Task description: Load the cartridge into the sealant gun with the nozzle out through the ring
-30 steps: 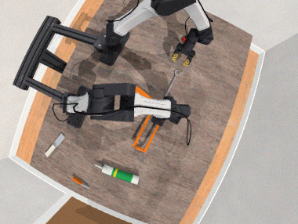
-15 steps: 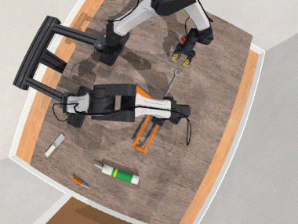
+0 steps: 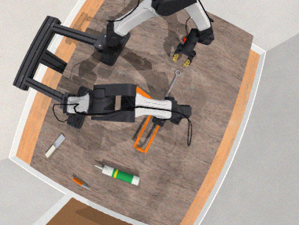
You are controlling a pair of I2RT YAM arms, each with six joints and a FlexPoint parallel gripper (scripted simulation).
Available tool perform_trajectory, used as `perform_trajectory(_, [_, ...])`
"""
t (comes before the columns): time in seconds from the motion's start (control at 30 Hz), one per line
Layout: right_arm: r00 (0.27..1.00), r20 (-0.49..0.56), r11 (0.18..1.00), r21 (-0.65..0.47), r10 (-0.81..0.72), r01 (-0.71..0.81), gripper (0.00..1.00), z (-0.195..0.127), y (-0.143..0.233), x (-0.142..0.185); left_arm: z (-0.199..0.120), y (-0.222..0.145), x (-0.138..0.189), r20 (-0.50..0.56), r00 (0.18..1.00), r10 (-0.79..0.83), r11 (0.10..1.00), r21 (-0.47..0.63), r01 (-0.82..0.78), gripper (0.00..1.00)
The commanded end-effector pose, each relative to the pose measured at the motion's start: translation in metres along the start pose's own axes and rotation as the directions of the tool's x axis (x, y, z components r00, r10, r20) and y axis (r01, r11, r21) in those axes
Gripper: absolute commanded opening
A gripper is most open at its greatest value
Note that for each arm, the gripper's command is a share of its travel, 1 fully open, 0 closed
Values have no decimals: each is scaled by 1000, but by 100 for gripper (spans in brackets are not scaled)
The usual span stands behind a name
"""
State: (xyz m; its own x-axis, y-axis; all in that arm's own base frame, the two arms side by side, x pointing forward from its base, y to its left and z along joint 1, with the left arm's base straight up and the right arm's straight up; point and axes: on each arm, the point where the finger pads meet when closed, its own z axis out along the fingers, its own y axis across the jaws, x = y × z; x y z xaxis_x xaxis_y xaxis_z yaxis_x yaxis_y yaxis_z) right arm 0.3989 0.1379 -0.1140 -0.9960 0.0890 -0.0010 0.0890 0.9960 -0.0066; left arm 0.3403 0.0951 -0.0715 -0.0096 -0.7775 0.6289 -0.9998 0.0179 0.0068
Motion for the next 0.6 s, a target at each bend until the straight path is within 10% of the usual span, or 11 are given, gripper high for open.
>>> perform_trajectory(0.0, [1000, 5, 1000, 2, -9, 9, 99, -7, 2, 4, 2, -1, 3, -12, 1000, -5, 1000, -14, 5, 52])
perform_trajectory(0.57, [1000, 0, 1000, 14, -16, 16, 59, -4, 0, 4, 2, -1, 3, -12, 1000, -5, 1000, -14, 5, 52])
